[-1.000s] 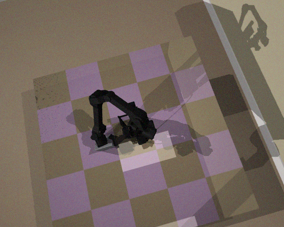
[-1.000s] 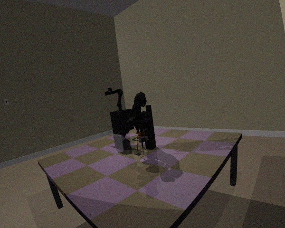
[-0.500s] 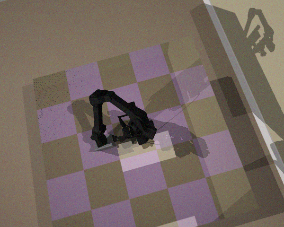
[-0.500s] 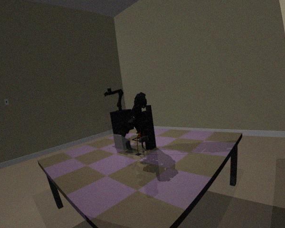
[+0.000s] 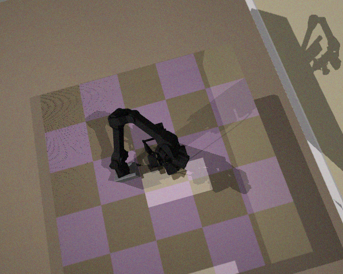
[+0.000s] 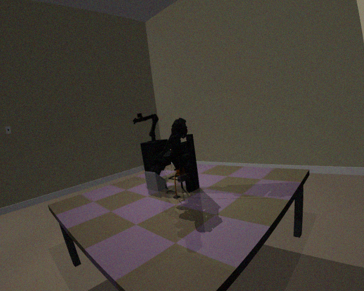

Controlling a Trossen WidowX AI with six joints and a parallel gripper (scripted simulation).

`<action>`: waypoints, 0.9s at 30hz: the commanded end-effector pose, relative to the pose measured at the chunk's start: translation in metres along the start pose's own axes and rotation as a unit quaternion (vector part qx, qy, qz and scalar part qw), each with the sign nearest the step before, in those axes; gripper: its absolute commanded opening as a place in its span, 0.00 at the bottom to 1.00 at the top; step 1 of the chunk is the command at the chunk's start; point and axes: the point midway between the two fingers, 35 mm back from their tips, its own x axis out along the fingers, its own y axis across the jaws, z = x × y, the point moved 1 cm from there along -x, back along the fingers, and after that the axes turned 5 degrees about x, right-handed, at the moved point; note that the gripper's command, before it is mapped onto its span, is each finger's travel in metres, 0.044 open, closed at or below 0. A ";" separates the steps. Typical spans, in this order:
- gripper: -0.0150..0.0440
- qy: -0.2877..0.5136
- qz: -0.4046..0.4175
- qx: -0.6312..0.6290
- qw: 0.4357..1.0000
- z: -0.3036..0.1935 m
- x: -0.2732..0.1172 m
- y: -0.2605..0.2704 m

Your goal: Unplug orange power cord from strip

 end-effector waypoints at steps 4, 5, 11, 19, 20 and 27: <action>0.25 -0.006 0.003 0.000 1.000 0.016 -0.002 0.002; 0.25 -0.006 0.003 0.000 1.000 0.017 -0.002 0.003; 0.25 -0.006 0.003 0.000 1.000 0.027 -0.003 0.004; 0.25 -0.007 0.004 0.000 1.000 0.040 -0.005 0.005; 0.25 -0.007 0.004 0.000 1.000 0.041 -0.005 0.005; 0.25 -0.007 0.004 0.001 1.000 0.053 -0.007 0.004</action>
